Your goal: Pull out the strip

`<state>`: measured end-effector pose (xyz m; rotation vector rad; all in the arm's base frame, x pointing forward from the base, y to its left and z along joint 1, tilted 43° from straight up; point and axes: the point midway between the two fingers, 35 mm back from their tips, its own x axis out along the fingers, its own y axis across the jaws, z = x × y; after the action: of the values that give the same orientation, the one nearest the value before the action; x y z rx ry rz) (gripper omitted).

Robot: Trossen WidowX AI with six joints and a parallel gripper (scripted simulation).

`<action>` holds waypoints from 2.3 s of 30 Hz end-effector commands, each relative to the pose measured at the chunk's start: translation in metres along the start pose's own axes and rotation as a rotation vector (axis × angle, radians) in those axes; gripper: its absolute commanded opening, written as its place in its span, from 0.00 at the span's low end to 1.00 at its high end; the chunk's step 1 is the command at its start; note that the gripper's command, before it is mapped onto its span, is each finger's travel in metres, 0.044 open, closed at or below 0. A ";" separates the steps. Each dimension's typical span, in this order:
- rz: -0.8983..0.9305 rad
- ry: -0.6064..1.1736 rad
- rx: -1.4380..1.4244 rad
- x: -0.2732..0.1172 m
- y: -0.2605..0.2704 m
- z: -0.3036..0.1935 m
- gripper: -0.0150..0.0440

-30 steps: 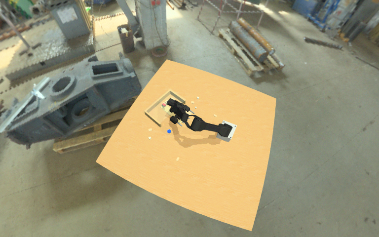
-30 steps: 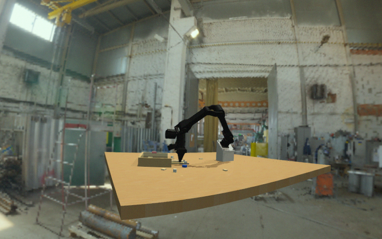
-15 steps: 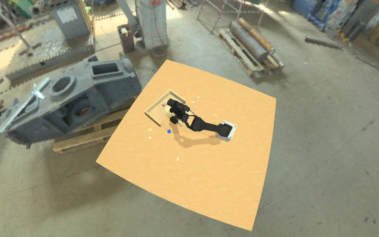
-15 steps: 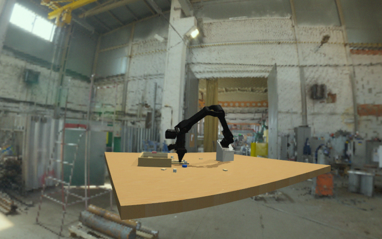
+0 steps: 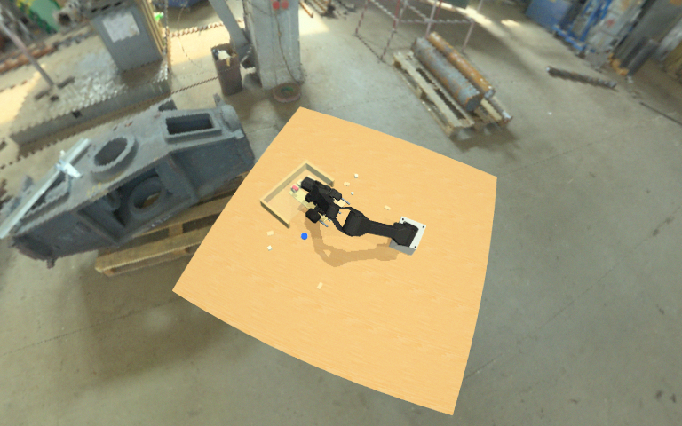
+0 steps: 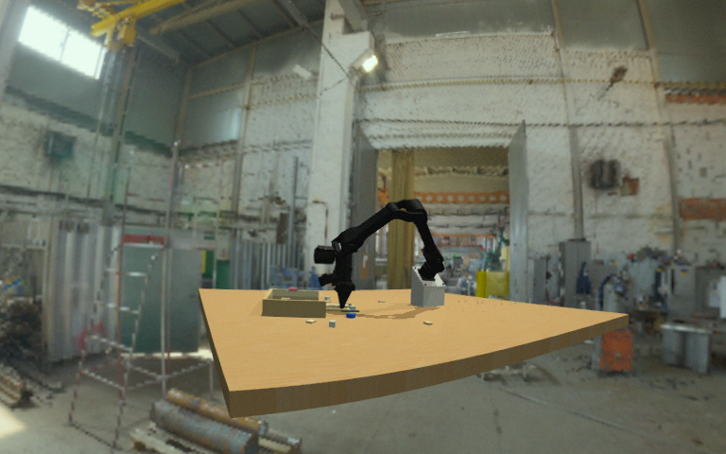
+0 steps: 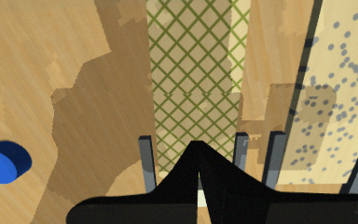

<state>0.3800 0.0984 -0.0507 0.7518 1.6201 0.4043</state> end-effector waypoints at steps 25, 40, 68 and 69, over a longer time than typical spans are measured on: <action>0.005 0.001 0.003 0.004 0.001 0.002 0.25; 0.005 0.002 0.004 0.004 0.000 -0.015 0.25; 0.005 0.004 0.005 0.006 -0.002 -0.058 0.25; 0.005 0.004 0.006 0.006 -0.002 -0.060 0.25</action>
<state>0.3330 0.1055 -0.0426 0.7540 1.6007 0.4035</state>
